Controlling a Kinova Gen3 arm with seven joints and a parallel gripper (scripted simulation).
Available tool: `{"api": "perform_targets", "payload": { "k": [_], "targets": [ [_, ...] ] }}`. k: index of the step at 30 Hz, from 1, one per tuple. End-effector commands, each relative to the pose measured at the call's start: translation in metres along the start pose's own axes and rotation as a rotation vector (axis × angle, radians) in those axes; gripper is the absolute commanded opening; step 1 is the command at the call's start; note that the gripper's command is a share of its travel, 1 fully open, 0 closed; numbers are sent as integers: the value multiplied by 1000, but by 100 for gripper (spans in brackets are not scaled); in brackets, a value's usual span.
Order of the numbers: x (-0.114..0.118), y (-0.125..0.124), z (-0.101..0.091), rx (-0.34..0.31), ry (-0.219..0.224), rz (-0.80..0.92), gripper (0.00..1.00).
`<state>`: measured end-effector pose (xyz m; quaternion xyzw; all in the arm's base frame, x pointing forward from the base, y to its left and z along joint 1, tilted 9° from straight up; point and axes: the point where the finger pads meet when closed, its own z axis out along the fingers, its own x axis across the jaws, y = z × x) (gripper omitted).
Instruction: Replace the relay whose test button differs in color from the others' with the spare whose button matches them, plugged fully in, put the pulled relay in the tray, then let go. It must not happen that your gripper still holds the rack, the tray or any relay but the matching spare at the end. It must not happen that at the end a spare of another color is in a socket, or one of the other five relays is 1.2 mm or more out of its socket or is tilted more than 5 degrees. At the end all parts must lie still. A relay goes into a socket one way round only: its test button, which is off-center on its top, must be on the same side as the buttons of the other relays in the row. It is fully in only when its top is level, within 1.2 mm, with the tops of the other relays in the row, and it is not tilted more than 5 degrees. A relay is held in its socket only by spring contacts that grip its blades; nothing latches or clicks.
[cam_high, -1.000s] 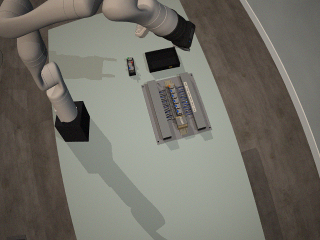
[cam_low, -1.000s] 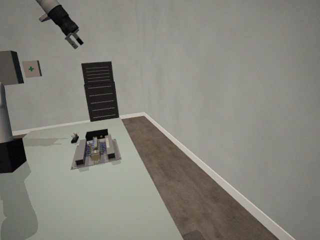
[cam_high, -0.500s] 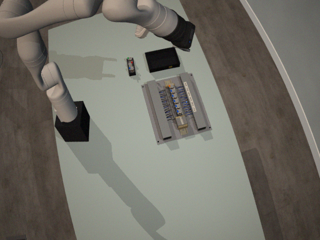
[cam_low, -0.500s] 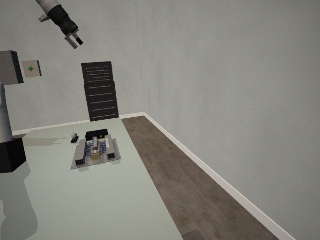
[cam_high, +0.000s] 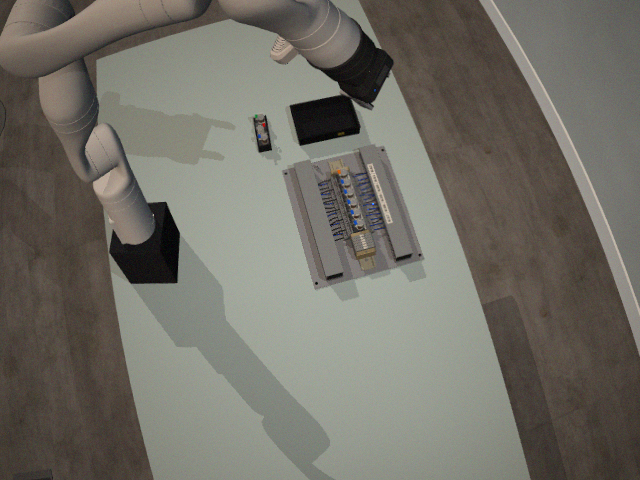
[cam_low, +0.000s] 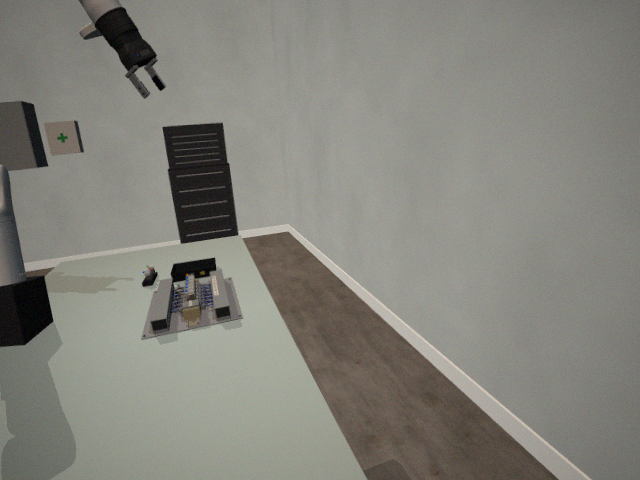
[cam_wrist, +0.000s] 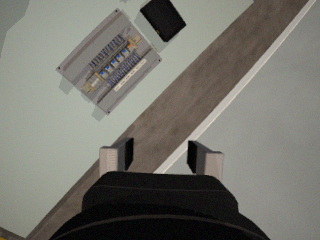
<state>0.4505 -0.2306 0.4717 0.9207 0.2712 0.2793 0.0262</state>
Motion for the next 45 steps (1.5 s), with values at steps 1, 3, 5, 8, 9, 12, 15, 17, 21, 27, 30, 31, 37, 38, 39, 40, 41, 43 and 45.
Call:
{"api": "perform_targets", "payload": {
  "k": [1,3,5,8,9,12,15,17,21,27,30,31,37,38,39,40,41,43,45],
  "targets": [
    [9,-2,3,15,-8,8,100],
    [9,-2,3,15,-8,8,100],
    [4,0,0,9,-29,43,100],
    [6,-1,1,16,-55,81,100],
    [6,-1,1,19,-64,93,100],
    [8,-2,2,27,-90,130,100],
    [10,-3,3,35,-115,168,100],
    [12,-3,4,40,-133,192,100],
    [5,-1,-1,29,-153,230,100],
    [9,-3,2,47,-205,304,100],
    [11,-3,4,57,-231,341,100],
    [12,-4,4,60,-240,353,100],
    [15,-5,6,72,-274,402,100],
    [8,-2,-1,57,-283,427,100],
    [8,-3,0,61,-292,439,100],
    [9,-3,1,64,-301,451,100],
    [10,-3,1,68,-310,463,100],
    [11,-3,2,76,-327,487,100],
    [12,-4,3,84,-345,511,100]
  ]
}}
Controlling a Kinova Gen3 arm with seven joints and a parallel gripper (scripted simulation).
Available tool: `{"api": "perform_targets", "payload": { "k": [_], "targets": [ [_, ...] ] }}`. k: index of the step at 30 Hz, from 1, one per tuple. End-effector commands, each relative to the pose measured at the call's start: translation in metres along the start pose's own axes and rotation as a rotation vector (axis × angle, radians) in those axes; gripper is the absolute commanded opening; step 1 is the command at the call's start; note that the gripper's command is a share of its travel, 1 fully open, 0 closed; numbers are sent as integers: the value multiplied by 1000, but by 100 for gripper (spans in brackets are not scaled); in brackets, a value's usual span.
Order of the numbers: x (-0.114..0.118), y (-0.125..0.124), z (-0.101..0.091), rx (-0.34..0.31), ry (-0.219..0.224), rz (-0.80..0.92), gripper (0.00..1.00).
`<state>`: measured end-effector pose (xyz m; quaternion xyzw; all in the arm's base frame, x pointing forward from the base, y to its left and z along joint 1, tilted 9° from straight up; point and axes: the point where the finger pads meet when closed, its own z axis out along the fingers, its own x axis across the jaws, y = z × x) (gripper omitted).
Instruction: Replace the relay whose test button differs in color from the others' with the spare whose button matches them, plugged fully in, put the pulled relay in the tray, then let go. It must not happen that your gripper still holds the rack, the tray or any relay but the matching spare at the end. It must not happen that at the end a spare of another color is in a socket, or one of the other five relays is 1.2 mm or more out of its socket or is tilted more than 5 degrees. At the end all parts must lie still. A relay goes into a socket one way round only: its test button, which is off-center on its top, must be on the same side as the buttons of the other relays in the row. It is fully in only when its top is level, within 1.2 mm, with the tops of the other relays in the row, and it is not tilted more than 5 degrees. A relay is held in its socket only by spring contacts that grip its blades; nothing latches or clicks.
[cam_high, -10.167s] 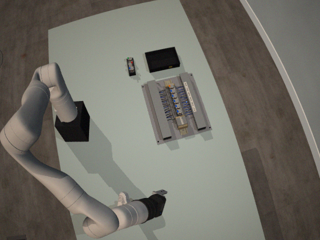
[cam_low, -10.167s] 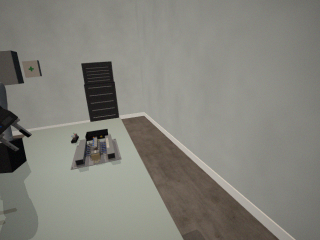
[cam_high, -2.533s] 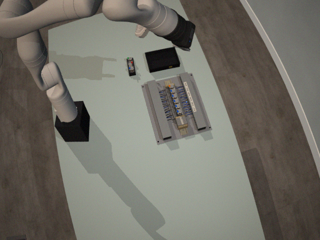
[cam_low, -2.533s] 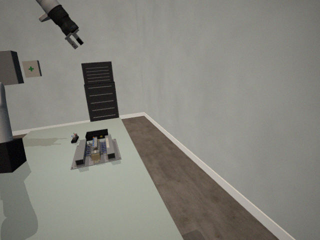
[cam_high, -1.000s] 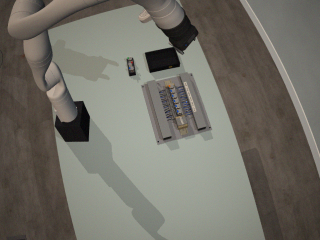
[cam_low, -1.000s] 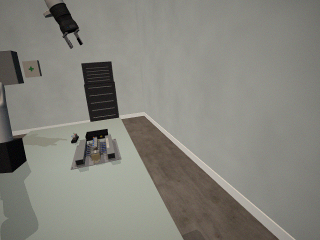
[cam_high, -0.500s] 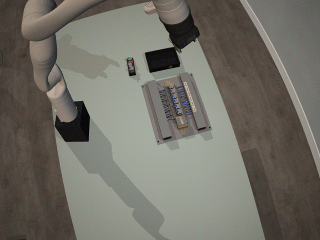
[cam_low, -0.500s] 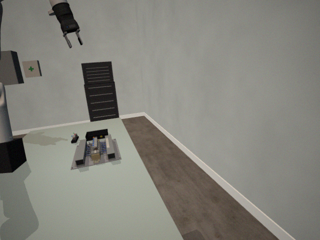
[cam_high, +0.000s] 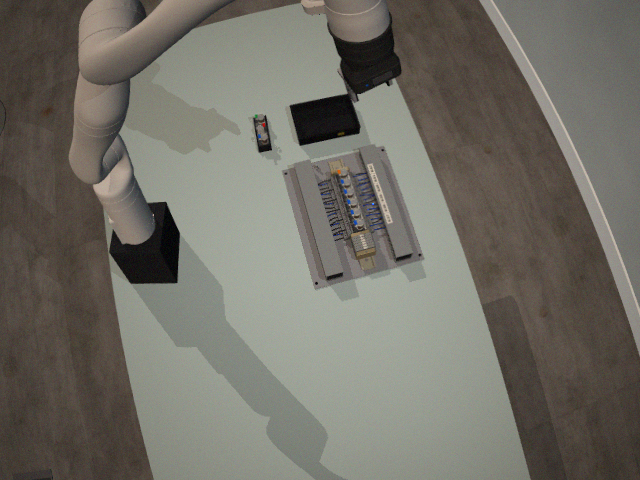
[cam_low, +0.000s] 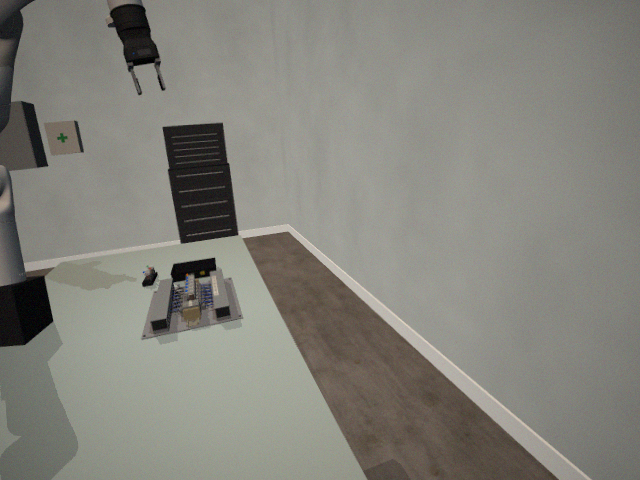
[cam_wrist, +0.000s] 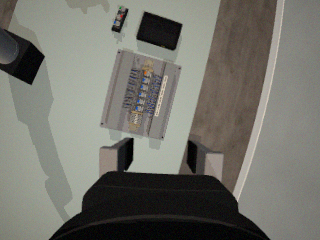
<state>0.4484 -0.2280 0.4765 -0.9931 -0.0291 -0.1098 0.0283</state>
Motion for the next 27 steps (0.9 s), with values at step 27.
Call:
{"api": "perform_targets", "payload": {
  "k": [27],
  "targets": [
    [13,-7,9,59,-113,196,100]
  ]
}}
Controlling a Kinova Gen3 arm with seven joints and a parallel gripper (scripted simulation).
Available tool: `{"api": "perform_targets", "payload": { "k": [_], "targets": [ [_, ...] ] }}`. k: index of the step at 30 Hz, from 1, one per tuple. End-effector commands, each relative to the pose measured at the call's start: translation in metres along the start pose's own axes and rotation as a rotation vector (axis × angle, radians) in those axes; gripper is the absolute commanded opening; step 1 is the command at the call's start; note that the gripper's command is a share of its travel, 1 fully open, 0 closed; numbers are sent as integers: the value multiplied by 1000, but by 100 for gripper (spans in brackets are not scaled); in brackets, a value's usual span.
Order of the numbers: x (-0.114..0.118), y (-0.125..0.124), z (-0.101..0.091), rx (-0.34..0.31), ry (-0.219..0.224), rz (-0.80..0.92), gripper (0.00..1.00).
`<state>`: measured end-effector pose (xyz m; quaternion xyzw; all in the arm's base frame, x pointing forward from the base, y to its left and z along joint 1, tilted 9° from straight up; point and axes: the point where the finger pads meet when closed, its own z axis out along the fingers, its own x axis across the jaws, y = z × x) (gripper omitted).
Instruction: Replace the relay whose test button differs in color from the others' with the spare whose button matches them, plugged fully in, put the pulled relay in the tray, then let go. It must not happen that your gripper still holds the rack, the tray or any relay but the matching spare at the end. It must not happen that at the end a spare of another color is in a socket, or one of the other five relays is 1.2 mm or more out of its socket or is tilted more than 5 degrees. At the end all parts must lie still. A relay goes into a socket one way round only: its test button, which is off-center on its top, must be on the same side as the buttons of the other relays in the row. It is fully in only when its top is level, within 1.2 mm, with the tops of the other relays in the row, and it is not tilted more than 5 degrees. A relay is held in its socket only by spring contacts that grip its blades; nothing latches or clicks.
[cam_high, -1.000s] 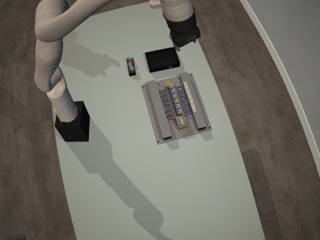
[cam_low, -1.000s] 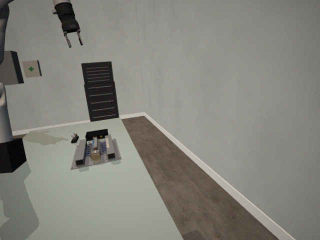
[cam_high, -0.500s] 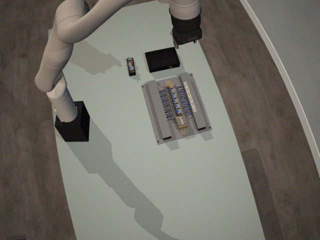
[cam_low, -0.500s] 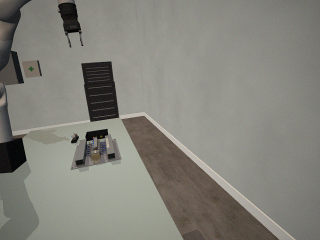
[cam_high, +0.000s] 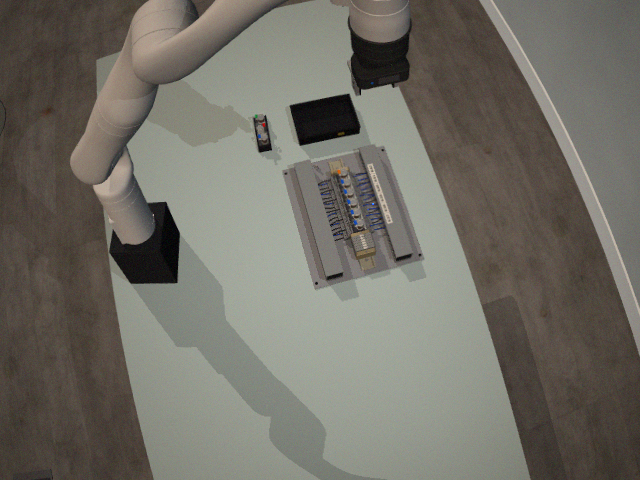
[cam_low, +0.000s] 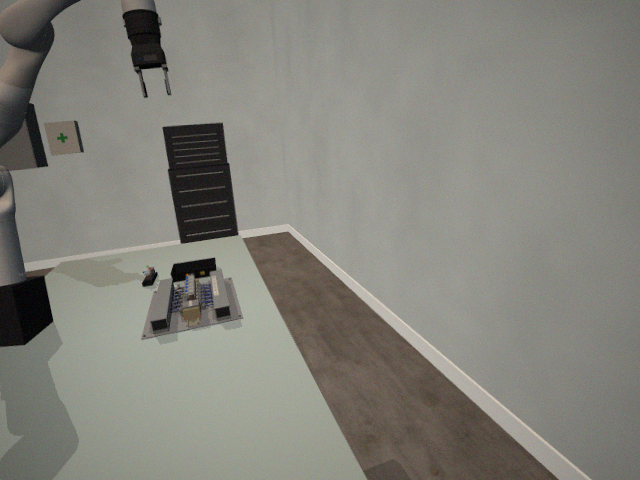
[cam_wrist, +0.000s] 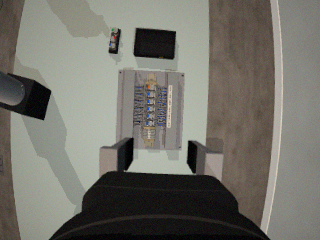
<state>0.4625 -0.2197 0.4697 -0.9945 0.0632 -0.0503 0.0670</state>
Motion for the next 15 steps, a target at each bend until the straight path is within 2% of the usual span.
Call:
{"api": "perform_targets", "payload": {
  "k": [1,15],
  "targets": [
    [0,0,-1,0,-5,0,100],
    [0,-1,-3,11,-55,-7,100]
  ]
}}
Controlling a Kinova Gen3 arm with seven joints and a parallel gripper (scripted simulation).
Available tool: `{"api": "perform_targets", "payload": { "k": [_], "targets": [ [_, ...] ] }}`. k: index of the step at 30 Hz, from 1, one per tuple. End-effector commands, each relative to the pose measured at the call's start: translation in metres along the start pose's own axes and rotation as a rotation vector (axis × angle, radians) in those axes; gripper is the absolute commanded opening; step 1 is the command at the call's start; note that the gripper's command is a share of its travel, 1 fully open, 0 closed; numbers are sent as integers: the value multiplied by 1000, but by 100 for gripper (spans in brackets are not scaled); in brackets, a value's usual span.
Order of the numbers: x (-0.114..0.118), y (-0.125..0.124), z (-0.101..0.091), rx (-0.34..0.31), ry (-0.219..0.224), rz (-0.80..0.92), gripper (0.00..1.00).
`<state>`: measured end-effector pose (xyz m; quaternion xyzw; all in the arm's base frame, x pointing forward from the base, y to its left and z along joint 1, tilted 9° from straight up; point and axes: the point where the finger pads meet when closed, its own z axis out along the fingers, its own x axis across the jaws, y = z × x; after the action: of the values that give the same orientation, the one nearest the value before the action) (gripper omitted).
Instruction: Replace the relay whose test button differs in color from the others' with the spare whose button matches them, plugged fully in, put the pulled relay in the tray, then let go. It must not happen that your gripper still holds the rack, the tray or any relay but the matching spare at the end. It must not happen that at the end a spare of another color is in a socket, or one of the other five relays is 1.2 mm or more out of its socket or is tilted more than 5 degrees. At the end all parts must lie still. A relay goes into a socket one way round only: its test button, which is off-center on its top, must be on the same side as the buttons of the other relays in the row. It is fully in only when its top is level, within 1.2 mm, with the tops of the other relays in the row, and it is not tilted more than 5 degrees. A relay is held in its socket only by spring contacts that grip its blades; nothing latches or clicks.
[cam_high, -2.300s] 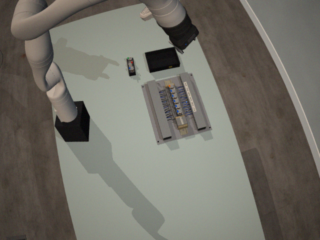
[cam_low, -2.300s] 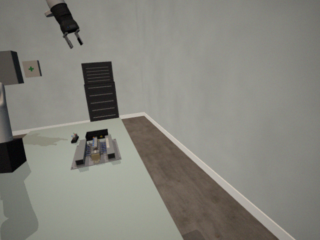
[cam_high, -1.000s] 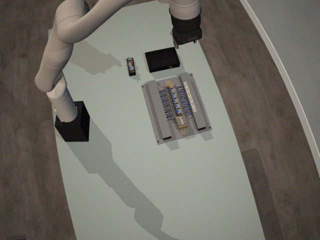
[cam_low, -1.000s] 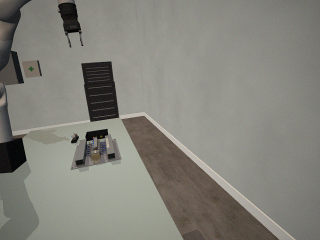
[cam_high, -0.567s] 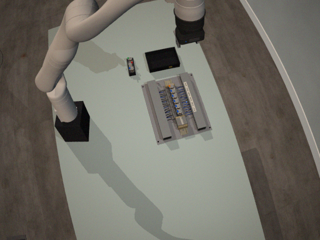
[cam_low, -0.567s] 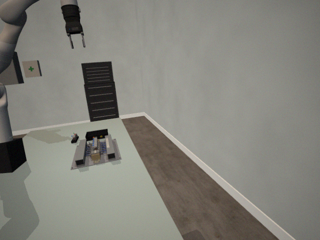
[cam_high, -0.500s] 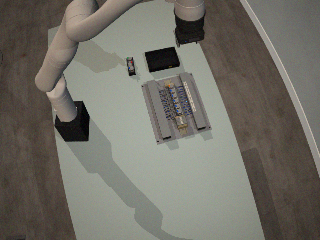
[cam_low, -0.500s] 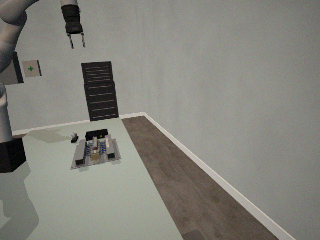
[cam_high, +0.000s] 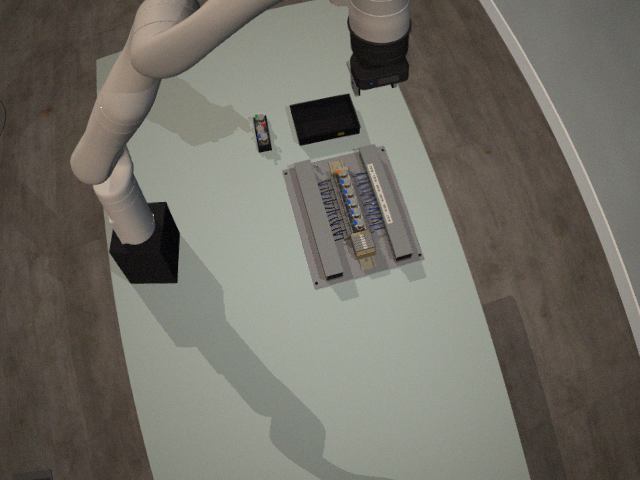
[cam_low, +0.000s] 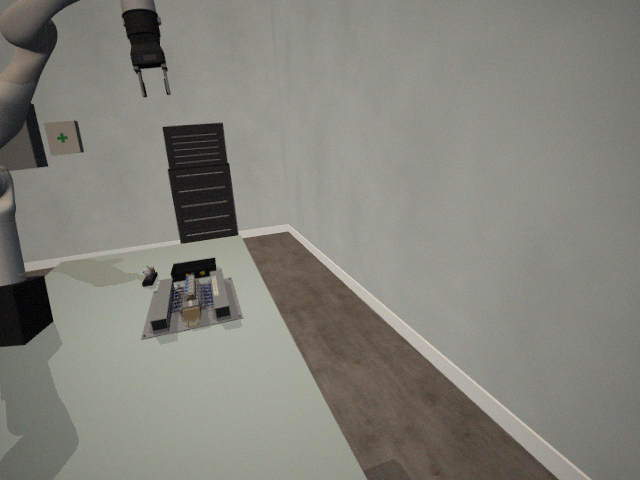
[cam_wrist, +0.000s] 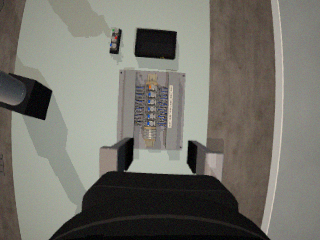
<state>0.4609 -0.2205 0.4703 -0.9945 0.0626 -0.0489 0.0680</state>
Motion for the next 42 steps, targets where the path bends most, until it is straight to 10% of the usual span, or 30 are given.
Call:
{"api": "perform_targets", "payload": {
  "k": [1,2,42],
  "targets": [
    [1,-2,-2,10,-52,-6,100],
    [0,0,-1,-1,-2,0,100],
    [-2,1,-4,2,-23,-4,100]
  ]
}}
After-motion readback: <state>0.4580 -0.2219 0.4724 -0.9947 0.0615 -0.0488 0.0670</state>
